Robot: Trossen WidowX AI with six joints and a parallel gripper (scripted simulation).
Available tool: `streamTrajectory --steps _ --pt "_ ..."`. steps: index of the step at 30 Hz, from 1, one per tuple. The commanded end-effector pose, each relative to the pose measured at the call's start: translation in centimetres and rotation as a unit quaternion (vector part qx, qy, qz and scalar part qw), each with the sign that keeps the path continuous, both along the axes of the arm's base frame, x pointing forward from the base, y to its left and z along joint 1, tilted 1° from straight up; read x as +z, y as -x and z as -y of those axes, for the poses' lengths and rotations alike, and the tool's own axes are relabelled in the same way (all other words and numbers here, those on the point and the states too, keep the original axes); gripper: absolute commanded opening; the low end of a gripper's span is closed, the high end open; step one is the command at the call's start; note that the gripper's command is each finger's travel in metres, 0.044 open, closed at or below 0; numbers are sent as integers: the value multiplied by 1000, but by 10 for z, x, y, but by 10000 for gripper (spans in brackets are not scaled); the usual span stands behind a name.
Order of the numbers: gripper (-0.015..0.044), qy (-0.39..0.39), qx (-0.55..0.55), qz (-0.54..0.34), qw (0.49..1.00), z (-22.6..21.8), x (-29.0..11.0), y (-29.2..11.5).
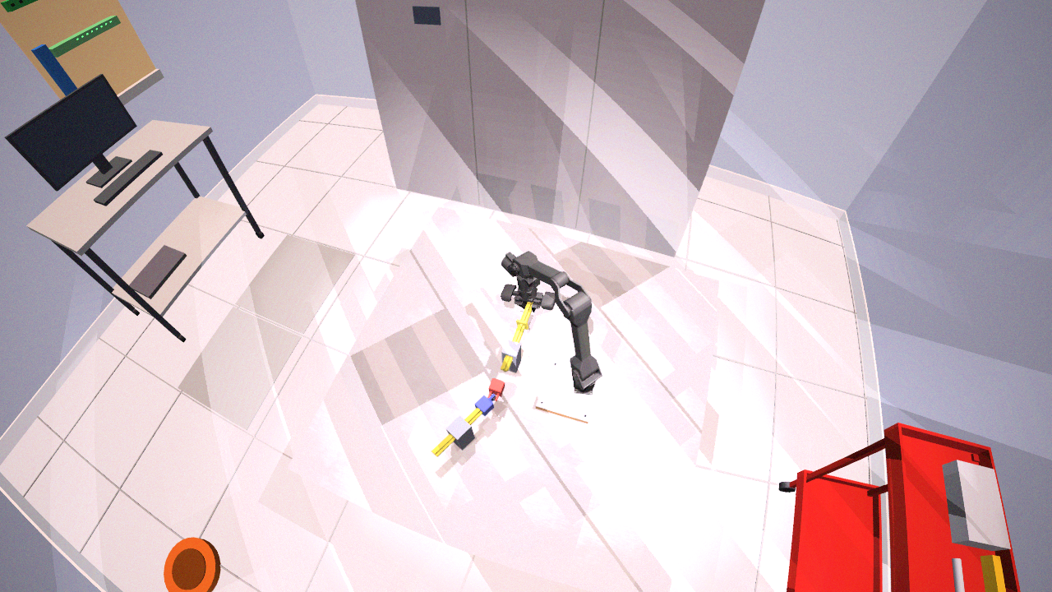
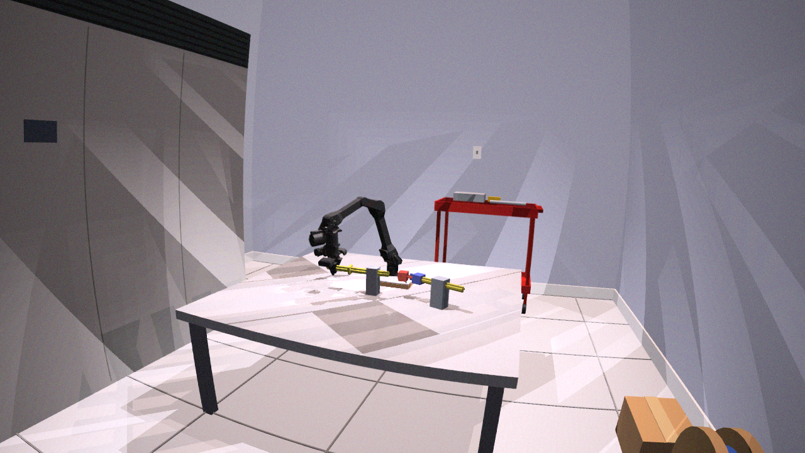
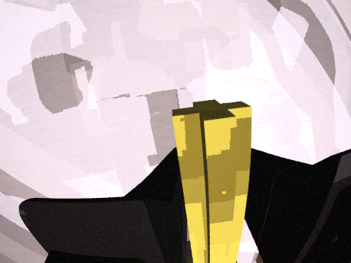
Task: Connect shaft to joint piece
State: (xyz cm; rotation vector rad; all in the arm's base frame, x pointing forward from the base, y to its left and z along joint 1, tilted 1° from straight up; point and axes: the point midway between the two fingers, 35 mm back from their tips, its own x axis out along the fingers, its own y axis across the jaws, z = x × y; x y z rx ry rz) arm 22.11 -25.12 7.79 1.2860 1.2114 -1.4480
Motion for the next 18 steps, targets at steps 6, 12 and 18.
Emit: streamTrajectory --steps 6,12,18 --pt "60 0 0 0 1000 0 0 0" --pt "20 0 0 0 1000 0 0 0" --pt "0 1 0 6 1000 -1 0 0"
